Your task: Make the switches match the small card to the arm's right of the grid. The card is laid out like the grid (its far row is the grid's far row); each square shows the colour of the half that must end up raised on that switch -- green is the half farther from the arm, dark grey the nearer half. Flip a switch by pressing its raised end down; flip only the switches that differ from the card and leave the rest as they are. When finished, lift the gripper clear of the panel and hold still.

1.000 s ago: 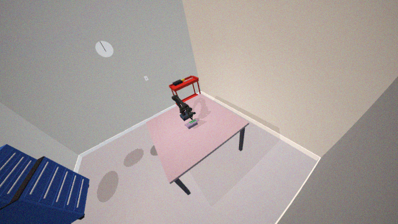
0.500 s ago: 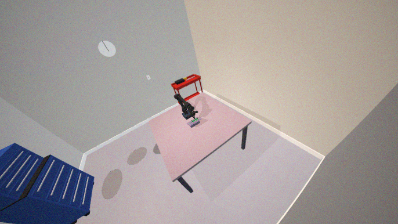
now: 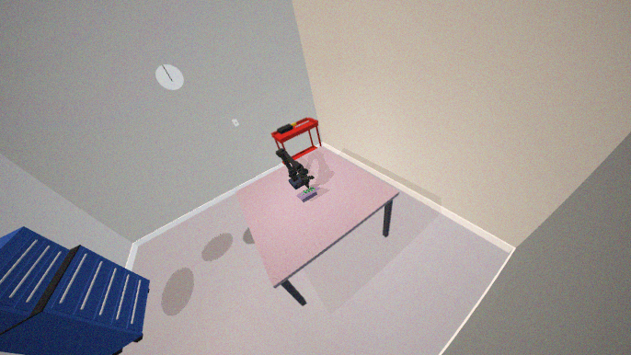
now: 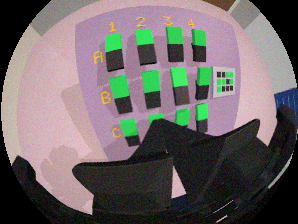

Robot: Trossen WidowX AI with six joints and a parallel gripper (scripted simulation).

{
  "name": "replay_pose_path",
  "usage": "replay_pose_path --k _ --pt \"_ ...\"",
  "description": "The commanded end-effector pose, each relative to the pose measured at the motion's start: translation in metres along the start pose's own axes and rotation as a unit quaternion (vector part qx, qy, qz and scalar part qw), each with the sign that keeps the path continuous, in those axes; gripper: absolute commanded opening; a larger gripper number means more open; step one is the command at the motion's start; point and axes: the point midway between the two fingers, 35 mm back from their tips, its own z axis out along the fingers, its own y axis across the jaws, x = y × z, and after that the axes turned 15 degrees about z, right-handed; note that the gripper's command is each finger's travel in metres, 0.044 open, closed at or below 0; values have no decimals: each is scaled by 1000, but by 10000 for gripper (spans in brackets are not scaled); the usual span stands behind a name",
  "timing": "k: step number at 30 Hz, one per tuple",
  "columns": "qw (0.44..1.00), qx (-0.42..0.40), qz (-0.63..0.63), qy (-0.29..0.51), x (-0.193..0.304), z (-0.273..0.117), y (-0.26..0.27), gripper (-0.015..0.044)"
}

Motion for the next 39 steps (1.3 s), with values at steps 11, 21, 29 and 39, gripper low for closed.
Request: replay_pose_path --k 11,21,29,39 --pt "1000 -1 -2 2 1 2 0 0" --pt "1000 -1 -2 2 1 4 0 0" --pt "1000 -1 -2 2 1 5 0 0" --pt "1000 -1 -2 2 1 6 0 0"
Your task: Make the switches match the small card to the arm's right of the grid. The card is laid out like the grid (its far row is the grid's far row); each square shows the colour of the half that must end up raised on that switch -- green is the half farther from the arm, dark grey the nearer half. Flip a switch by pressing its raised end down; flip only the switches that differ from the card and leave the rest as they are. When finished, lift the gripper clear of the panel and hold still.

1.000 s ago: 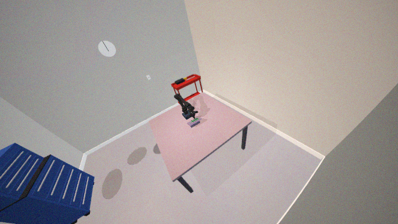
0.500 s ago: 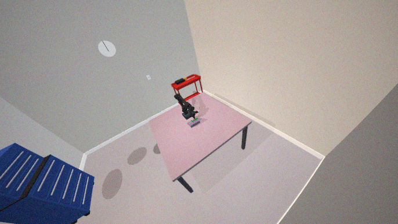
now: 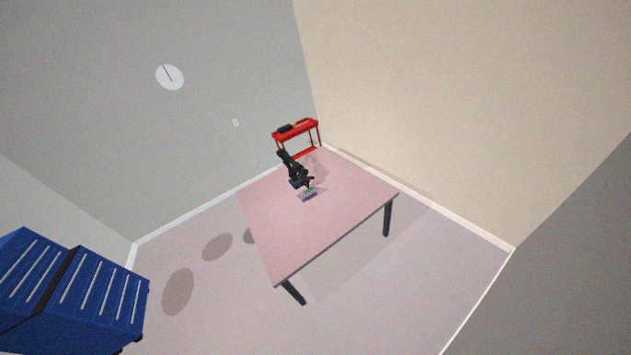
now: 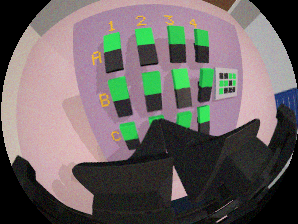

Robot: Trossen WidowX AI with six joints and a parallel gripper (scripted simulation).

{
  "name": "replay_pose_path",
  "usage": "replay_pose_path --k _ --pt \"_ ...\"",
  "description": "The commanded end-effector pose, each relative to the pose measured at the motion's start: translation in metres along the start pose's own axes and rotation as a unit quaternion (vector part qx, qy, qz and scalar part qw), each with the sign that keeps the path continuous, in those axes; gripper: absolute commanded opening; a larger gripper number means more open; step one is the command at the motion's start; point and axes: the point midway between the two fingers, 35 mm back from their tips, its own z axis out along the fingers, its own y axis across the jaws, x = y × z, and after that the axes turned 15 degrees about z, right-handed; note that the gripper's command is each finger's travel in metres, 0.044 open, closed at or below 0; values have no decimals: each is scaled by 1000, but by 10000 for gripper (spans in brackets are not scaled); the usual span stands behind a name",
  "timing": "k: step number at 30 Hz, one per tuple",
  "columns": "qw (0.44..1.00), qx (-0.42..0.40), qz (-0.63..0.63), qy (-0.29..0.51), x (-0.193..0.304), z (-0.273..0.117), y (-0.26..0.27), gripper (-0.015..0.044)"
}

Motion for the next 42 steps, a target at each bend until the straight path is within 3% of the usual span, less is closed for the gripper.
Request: replay_pose_path --k 1,8,15,24,29,42 --pt "1000 -1 -3 3 2 1 0 0" --pt "1000 0 0 0 0 -1 0 0" --pt "1000 -4 -2 -8 4 -63 -1 0" --pt "1000 -3 -3 -8 -3 -63 -27 0" --pt "1000 0 -3 3 -5 -30 -26 0" --pt "1000 0 -3 3 -5 -18 -26 0"
